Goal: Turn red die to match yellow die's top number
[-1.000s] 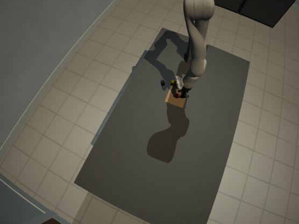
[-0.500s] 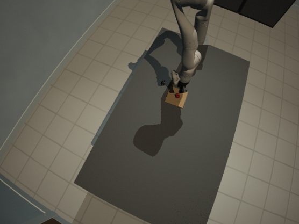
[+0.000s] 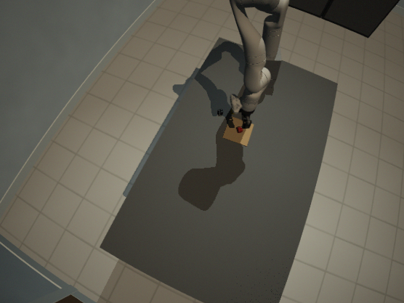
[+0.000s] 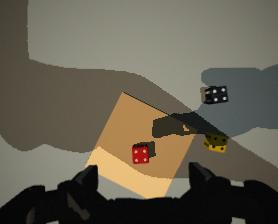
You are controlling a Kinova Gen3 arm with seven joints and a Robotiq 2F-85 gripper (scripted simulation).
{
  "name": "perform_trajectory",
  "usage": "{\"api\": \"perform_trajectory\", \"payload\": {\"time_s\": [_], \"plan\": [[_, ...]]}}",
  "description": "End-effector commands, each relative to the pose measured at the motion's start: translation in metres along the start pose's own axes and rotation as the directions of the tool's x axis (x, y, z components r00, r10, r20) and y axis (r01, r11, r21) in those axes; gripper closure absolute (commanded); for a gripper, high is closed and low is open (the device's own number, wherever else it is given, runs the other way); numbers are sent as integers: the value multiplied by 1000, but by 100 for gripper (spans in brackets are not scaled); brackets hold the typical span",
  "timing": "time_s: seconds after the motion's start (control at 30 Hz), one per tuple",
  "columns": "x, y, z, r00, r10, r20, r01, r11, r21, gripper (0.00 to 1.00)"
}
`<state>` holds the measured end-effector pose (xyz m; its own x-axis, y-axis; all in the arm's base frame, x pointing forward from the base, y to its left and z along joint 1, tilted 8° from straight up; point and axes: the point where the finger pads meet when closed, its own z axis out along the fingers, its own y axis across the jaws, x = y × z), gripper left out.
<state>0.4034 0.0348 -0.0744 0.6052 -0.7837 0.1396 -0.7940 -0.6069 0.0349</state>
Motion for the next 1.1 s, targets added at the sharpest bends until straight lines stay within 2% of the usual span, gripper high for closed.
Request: {"api": "perform_trajectory", "payload": {"time_s": [0.0, 0.37, 0.8, 1.07], "plan": [[0, -1, -1, 1000, 0, -1, 0, 1000, 1, 0], [0, -1, -13, 1000, 1, 0, -1, 1000, 2, 0], [0, 0, -54, 1000, 1, 0, -1, 1000, 2, 0], [0, 0, -59, 1000, 1, 0, -1, 1000, 2, 0]]}}
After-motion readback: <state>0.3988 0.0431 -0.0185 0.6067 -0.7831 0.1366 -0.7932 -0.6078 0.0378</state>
